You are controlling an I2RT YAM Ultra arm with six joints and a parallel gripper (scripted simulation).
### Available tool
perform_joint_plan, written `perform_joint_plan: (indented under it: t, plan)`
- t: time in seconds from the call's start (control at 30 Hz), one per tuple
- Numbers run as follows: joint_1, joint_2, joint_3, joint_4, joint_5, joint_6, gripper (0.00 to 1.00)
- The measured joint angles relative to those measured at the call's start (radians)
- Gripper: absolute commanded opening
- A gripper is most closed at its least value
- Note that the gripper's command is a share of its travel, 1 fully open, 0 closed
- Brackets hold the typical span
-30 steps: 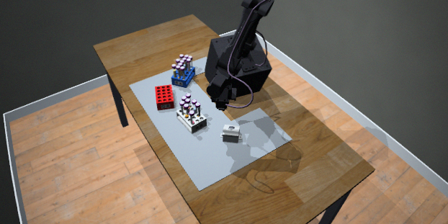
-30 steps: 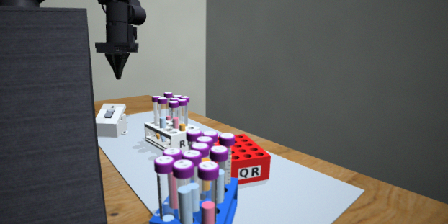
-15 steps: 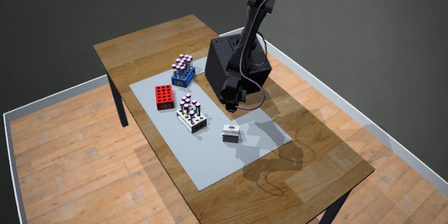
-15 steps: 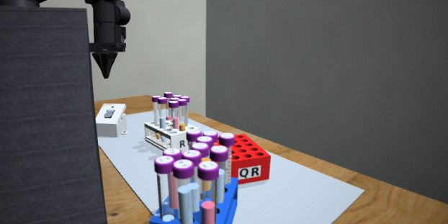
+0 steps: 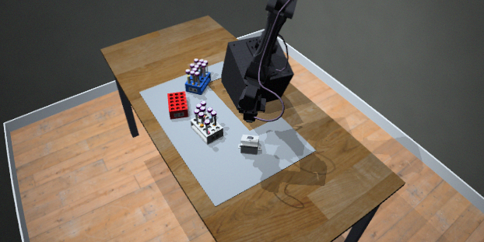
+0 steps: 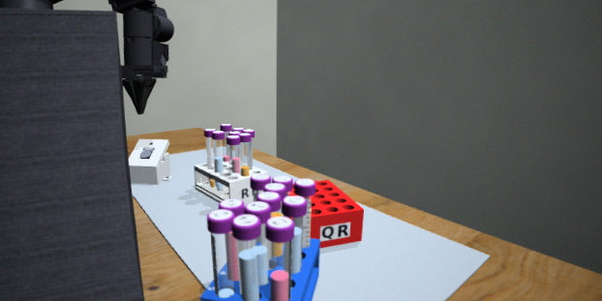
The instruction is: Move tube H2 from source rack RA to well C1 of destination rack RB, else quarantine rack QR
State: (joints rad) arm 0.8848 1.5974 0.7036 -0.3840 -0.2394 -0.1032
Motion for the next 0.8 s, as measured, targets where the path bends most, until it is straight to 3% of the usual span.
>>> perform_joint_plan:
  t: [0.8]
  plan:
    - [0.039, 0.19, 0.006, 0.18, 0.012, 0.038, 0.0]
